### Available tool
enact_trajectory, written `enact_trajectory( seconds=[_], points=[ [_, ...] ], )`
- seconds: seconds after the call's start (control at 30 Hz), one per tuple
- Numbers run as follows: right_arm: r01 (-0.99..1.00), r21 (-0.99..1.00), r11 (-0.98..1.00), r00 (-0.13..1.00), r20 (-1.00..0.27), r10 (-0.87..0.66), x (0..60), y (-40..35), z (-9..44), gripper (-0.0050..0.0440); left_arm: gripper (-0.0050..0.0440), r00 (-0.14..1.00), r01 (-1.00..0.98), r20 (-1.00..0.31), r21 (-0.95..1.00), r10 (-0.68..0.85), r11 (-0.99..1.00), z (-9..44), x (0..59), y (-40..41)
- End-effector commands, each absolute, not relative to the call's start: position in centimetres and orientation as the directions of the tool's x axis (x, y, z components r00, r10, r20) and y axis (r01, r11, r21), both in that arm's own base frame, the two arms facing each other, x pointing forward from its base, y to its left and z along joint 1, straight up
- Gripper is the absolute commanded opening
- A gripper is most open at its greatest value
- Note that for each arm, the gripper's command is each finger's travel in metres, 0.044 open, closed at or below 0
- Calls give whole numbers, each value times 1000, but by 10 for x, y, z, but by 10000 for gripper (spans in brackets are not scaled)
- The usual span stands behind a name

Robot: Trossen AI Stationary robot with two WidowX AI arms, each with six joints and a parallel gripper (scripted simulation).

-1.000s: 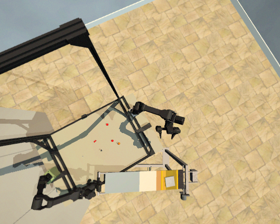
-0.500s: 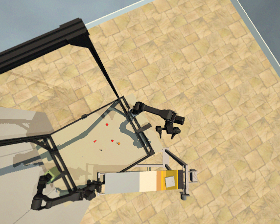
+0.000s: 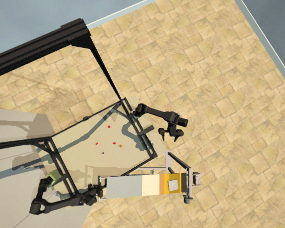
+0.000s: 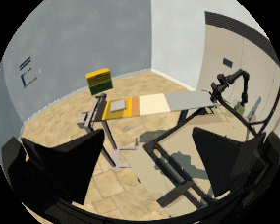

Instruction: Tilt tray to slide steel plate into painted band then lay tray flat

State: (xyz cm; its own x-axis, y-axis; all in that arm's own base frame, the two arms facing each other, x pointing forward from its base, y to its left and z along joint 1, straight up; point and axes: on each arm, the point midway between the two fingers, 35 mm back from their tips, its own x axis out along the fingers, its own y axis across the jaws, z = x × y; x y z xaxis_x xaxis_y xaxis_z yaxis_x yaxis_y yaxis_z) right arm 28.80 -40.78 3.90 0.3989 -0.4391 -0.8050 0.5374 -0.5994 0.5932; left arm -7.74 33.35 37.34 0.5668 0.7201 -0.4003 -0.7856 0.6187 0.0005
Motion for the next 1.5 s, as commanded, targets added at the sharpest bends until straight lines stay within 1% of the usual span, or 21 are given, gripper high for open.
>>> enact_trajectory(
  seconds=[0.0, 1.47],
  points=[
    [514, 637, -574, 425, -771, -474, 290, -412, 66, 0, 440, 569, -784, -399, 0, 719, 620, 374, -77, 334],
    [496, 669, -553, 447, -743, -499, 294, -416, 96, 0, 440, 569, -784, -399, 0, 719, 620, 374, -77, 334]
  ],
)
